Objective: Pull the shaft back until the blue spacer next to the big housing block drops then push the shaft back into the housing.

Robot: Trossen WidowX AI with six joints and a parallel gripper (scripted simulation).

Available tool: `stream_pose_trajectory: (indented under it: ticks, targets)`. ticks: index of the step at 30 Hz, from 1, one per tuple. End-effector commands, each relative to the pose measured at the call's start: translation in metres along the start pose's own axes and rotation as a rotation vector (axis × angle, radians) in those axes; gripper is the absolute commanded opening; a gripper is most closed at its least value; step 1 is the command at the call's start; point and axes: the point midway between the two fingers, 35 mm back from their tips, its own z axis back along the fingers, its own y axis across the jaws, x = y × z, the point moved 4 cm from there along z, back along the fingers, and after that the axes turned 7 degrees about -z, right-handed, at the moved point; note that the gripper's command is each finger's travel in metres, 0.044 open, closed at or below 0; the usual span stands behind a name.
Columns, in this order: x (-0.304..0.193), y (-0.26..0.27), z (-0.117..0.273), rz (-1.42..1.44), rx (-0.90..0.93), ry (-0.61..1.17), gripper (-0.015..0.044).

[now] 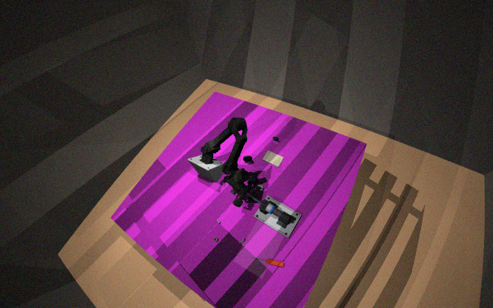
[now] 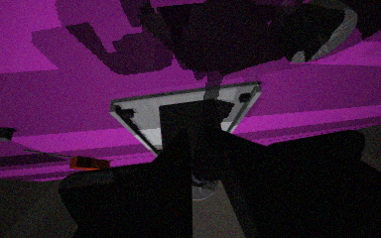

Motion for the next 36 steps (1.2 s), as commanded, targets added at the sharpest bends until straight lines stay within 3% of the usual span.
stream_pose_trajectory:
  ticks: [1,36]
  targets:
    - [0.0020,0.0003,0.0012,0.002,0.000,-0.003,0.0000]
    - [0.0045,0.0006,0.0037,0.002,0.000,-0.003,0.0000]
